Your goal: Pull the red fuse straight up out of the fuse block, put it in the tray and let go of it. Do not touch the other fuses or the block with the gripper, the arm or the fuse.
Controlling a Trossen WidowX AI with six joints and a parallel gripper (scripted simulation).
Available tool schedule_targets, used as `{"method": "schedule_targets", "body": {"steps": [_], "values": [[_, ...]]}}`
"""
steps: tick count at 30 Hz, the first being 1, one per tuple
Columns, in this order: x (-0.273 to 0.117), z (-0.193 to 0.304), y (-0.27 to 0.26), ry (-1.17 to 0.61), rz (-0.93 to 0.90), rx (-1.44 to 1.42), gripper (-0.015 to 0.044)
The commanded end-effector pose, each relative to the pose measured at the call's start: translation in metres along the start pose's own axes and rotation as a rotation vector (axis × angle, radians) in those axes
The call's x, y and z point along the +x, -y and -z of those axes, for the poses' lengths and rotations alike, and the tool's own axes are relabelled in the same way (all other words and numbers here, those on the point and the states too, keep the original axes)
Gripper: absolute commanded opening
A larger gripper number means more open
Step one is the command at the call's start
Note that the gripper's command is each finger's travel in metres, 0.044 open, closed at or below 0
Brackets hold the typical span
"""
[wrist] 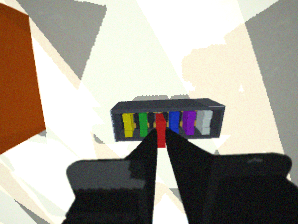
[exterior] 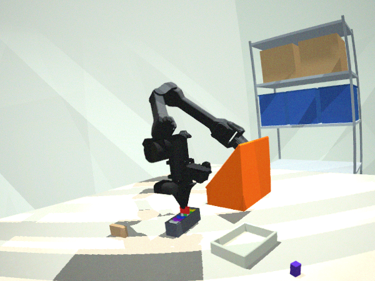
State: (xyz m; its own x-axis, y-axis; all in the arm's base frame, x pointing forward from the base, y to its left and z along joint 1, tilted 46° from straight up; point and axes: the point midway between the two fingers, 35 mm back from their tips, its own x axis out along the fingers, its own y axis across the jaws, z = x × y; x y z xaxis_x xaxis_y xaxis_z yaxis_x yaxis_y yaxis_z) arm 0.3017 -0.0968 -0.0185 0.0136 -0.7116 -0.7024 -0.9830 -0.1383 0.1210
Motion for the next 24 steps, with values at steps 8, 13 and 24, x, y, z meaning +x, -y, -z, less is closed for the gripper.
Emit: {"method": "schedule_targets", "body": {"steps": [8,13,24], "values": [[-0.006,0.001,0.001,0.0,0.002,0.005,0.0],[-0.009,0.001,0.001,-0.001,0.002,0.005,0.0],[-0.014,0.001,0.0,-0.001,0.002,0.004,0.0]]}}
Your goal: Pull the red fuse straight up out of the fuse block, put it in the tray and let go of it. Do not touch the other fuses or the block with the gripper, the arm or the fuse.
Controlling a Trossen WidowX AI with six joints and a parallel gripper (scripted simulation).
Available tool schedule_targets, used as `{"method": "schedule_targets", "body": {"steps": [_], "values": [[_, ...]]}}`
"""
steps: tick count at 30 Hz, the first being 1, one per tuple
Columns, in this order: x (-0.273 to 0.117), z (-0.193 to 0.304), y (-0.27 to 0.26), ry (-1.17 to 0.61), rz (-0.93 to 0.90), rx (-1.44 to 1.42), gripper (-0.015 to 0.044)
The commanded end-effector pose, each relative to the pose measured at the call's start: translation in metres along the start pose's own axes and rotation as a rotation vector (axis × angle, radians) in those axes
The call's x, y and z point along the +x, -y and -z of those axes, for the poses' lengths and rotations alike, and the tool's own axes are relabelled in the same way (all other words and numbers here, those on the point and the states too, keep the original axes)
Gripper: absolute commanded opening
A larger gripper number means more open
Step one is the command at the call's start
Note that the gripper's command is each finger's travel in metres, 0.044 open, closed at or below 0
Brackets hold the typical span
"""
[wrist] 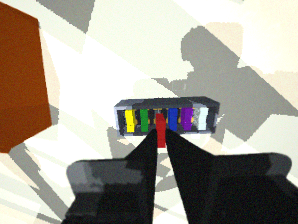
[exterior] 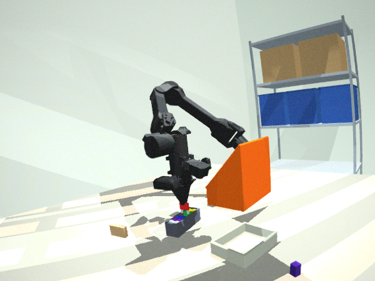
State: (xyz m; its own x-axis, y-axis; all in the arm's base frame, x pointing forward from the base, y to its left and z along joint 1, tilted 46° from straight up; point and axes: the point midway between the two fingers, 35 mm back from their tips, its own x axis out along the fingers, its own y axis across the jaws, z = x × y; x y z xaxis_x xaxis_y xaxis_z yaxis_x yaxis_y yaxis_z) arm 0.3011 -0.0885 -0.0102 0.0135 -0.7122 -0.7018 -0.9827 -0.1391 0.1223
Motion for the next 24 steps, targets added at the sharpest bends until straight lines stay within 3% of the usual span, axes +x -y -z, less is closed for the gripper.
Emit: {"method": "schedule_targets", "body": {"steps": [1,24], "values": [[-0.003,0.001,0.001,0.0,0.002,0.006,0.0],[-0.026,-0.01,0.009,0.005,0.005,0.005,0.0]]}}
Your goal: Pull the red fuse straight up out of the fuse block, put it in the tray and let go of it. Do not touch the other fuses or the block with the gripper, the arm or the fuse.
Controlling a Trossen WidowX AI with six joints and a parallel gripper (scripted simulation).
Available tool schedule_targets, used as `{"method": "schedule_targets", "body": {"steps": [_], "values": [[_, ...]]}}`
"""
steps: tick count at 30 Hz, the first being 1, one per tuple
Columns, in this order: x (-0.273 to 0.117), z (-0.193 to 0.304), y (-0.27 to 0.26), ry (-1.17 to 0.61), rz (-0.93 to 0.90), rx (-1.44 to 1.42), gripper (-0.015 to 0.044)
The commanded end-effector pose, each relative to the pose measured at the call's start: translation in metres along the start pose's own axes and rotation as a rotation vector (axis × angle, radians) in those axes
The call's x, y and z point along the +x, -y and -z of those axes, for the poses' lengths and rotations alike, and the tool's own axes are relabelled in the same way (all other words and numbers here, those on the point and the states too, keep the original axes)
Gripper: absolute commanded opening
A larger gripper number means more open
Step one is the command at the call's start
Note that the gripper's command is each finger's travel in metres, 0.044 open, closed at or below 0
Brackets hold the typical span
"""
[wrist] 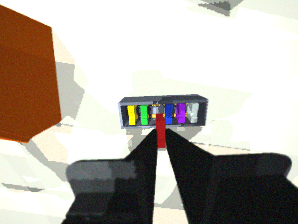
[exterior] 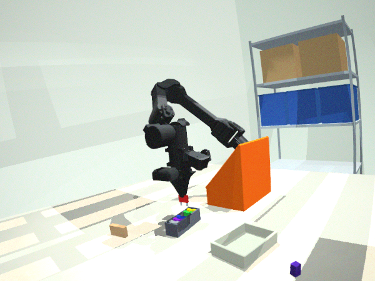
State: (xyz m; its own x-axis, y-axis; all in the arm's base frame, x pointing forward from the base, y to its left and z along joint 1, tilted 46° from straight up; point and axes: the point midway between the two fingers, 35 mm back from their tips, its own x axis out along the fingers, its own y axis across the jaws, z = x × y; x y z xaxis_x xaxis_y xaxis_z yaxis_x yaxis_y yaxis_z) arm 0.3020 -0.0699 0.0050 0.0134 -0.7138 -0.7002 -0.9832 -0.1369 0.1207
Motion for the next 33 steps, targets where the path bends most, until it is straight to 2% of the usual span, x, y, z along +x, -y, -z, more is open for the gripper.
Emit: {"method": "schedule_targets", "body": {"steps": [1,17,33], "values": [[-0.003,-0.012,0.01,0.009,0.006,0.002,0.0],[-0.009,-0.09,0.049,0.027,0.013,0.001,0.0],[-0.008,-0.178,0.063,0.021,0.011,0.005,0.0]]}}
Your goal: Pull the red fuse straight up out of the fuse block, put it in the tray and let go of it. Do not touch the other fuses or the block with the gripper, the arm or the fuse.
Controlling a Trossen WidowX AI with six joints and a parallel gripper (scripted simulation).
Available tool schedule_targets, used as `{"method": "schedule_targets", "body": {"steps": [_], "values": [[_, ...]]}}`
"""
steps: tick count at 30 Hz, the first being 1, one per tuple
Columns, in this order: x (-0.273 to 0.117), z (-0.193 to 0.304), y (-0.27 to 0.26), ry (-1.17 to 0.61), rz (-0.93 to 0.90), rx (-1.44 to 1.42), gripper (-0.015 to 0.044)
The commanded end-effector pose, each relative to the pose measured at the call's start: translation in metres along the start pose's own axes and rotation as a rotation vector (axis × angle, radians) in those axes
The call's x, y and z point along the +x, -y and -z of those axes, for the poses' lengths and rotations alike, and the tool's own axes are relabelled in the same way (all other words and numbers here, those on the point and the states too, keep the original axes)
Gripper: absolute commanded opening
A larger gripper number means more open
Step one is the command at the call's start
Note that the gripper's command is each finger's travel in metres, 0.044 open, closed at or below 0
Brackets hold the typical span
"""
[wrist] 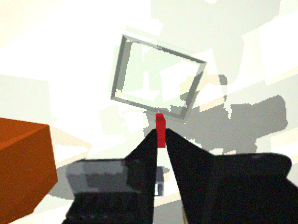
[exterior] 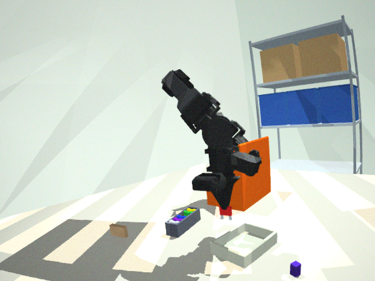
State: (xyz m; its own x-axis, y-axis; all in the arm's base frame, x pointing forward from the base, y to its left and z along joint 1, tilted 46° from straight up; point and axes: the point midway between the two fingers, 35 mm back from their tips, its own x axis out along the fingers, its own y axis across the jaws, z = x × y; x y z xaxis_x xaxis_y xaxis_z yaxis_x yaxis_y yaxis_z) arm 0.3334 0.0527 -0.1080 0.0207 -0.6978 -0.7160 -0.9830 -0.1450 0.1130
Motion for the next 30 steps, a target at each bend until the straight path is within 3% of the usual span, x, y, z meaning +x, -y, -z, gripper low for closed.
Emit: {"method": "schedule_targets", "body": {"steps": [1,6,30], "values": [[0.001,-0.026,0.002,-0.001,-0.001,0.006,0.0],[0.004,-0.046,0.001,-0.006,-0.002,0.007,0.0],[0.035,-0.045,0.001,-0.007,-0.002,0.007,0.0]]}}
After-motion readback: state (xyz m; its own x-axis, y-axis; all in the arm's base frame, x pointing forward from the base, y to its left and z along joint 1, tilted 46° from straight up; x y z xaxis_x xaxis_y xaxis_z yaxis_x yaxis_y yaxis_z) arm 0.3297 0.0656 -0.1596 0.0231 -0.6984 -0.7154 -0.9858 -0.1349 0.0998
